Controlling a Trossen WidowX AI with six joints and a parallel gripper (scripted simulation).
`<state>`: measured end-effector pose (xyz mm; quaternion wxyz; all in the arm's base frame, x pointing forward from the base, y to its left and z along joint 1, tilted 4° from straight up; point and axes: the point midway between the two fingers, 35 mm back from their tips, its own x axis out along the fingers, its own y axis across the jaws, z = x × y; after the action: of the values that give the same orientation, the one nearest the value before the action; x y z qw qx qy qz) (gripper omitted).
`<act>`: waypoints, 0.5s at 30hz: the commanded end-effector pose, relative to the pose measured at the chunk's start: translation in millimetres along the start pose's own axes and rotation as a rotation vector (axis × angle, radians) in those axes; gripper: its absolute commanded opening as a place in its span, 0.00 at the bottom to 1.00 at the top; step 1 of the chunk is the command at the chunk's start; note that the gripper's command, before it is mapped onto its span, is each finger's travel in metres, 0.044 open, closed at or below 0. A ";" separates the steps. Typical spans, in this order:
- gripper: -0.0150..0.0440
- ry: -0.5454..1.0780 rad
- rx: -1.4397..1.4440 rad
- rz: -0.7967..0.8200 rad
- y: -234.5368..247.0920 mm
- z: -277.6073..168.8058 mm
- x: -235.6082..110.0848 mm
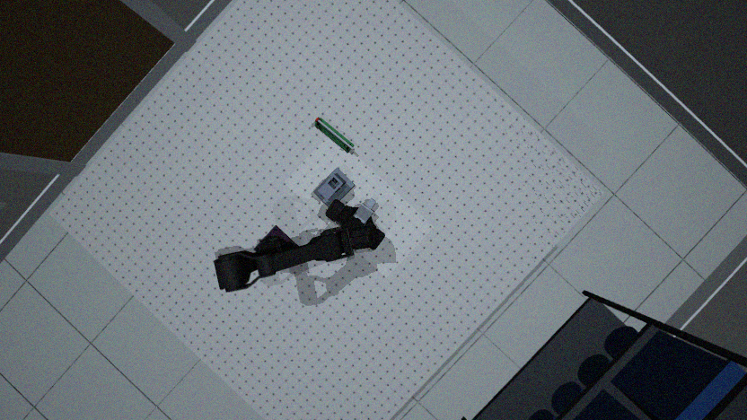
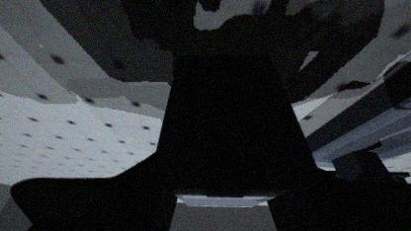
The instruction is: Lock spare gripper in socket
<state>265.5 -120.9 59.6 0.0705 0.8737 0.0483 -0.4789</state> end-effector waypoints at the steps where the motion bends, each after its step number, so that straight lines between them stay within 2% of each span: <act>1: 0.51 0.001 -0.004 -0.002 0.0 -0.1 0.4; 7: 0.25 0.002 -0.004 -0.002 1.6 -6.1 -6.3; 15: 0.25 0.002 -0.004 -0.001 5.0 -23.9 -29.6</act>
<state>265.6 -120.0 77.7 0.0627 0.8675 0.0547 -0.4904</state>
